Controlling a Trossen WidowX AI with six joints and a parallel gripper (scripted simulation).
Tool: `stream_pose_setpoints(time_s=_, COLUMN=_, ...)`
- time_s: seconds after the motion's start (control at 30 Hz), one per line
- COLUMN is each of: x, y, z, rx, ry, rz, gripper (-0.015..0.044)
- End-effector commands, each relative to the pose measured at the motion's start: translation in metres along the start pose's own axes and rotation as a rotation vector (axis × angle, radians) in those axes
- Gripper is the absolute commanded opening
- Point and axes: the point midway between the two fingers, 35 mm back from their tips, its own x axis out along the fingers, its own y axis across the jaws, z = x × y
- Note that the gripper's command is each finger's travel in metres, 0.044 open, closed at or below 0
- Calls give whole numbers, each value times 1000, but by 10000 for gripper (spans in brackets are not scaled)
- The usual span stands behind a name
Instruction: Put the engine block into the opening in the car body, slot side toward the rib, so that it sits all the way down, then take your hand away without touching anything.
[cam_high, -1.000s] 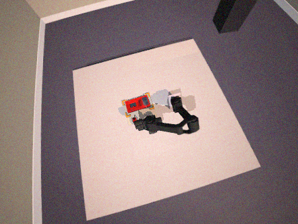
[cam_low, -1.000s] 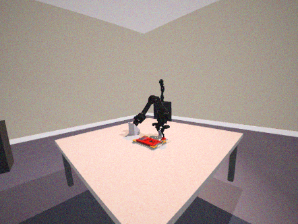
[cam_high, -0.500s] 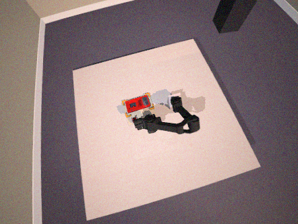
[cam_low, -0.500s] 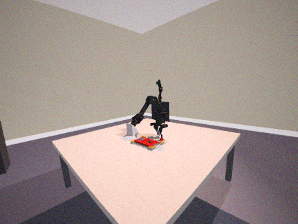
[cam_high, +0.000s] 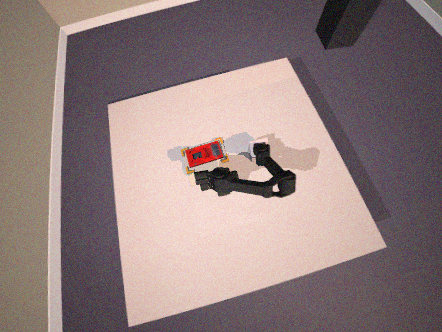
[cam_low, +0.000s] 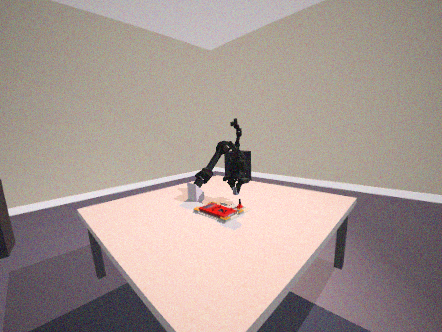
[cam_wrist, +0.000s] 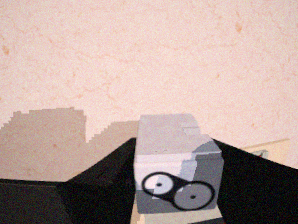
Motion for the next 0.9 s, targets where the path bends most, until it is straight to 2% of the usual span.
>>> stream_pose_setpoints(time_s=0.0, x=-11, y=-2, z=0, rx=-6, ry=6, rz=1, gripper=0)
stream_pose_setpoints(time_s=0.87, x=-85, y=10, z=4, rx=-8, ry=-15, rz=49, gripper=0)
